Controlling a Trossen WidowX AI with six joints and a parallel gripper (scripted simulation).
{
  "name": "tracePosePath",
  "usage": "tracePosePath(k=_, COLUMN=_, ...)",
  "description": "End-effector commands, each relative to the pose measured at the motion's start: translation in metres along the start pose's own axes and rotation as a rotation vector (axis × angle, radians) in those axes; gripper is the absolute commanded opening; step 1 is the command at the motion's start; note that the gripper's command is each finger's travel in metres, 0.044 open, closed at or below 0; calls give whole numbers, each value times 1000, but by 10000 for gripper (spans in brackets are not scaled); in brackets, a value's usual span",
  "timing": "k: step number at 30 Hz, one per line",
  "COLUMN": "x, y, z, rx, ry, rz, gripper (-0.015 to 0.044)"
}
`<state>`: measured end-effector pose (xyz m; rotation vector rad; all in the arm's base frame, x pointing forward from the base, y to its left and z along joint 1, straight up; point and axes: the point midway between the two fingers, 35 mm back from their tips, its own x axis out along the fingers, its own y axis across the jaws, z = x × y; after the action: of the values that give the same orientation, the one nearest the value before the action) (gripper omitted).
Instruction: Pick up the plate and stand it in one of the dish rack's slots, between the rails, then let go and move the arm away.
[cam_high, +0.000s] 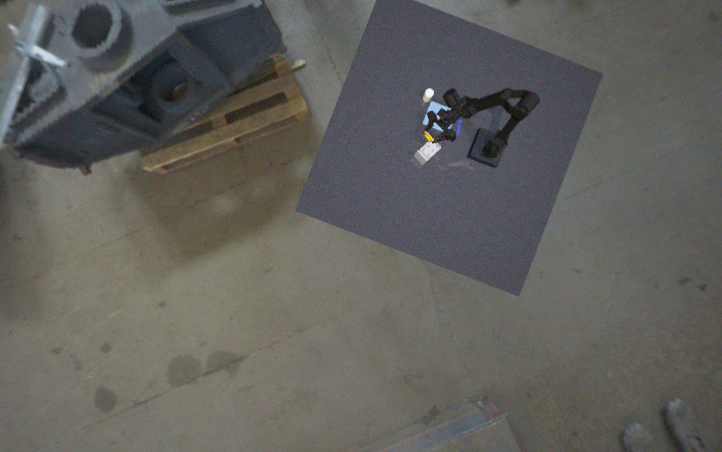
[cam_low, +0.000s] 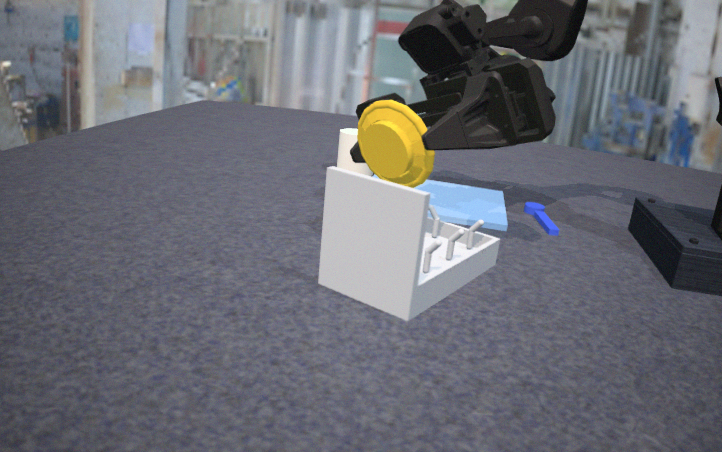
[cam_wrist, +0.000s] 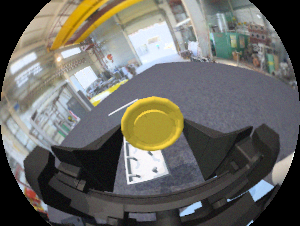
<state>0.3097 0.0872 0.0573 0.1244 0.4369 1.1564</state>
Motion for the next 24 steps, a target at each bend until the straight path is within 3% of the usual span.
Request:
tracePosePath(k=1, x=-5, y=9, z=-4, rx=-132, ry=-70, rz=33, gripper=0)
tracePosePath(k=13, x=-22, y=38, z=-12, rx=-358, ry=-255, rz=109, gripper=0)
tracePosePath(k=24, x=-23, y=39, z=-12, rx=-361, ry=-258, rz=110, gripper=0)
